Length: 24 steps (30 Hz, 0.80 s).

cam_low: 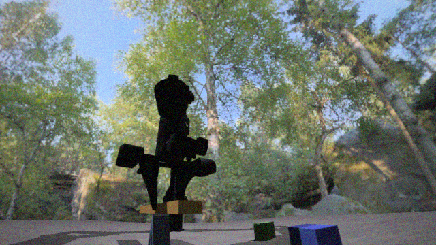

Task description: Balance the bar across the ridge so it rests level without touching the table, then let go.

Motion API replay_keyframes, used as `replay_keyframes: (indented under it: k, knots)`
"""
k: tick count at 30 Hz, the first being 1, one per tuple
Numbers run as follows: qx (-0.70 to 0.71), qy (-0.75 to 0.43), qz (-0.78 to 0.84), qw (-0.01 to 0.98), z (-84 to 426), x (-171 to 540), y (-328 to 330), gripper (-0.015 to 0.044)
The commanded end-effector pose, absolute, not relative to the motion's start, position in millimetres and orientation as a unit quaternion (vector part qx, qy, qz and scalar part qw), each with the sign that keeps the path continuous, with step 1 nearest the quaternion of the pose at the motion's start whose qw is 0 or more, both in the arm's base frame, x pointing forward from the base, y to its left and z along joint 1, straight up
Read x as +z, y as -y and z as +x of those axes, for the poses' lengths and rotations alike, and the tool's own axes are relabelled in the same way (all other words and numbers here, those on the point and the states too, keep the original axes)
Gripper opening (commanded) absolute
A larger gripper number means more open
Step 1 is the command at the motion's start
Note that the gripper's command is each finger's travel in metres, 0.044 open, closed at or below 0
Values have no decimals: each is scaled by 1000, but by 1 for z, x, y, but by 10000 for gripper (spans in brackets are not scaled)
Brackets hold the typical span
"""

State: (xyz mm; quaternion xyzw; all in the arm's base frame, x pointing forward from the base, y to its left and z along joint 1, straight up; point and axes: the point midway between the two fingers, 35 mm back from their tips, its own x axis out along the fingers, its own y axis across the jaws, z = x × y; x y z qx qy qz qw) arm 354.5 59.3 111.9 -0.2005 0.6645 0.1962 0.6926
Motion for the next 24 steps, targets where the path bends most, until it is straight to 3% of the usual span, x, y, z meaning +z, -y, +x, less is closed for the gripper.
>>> replay_keyframes:
  k: [1,12,21,24]
  knots:
    - [196,-665,-201,692,354,112,-59,185]
    - [196,-665,-201,692,354,112,-59,185]
    - [196,-665,-201,692,354,112,-59,421]
    - [196,-665,-201,692,354,112,-59,440]
